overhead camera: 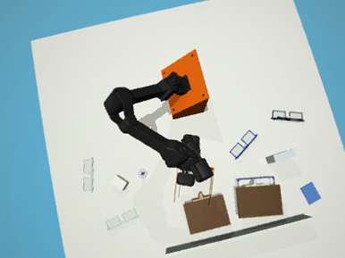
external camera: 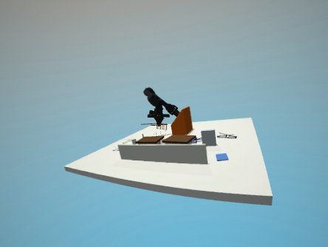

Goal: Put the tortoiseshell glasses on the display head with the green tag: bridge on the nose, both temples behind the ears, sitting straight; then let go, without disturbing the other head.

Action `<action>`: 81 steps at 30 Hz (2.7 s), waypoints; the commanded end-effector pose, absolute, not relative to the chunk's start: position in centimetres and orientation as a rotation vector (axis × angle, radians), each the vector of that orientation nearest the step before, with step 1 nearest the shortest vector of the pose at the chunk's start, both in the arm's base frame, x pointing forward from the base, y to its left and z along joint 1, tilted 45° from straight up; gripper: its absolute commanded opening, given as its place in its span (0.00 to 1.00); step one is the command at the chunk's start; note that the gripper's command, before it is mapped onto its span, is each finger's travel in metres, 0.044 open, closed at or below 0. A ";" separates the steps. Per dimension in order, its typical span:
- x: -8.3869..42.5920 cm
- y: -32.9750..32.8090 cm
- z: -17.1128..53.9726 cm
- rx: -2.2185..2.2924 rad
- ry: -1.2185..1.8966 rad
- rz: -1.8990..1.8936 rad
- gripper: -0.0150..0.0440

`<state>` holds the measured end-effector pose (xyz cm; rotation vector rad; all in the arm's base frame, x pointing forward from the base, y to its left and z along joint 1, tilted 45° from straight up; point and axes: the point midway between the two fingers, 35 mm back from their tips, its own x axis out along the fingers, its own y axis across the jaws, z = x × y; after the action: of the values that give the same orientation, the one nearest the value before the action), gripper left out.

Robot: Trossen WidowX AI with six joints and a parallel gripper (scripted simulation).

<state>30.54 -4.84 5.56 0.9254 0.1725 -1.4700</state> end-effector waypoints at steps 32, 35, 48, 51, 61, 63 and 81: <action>25.7 9.4 -4.6 0.869 0.042 -1.034 0.25; 24.9 10.3 -5.3 0.872 0.033 -0.986 0.25; 24.0 11.3 -6.1 0.877 0.030 -0.930 0.25; 24.0 11.3 -6.1 0.877 0.030 -0.930 0.25; 24.0 11.3 -6.1 0.877 0.030 -0.930 0.25; 24.0 11.3 -6.1 0.877 0.030 -0.930 0.25; 25.8 8.2 -4.2 0.787 0.107 -1.097 0.25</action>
<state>25.03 9.24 -5.01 0.8108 0.0758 -1.0400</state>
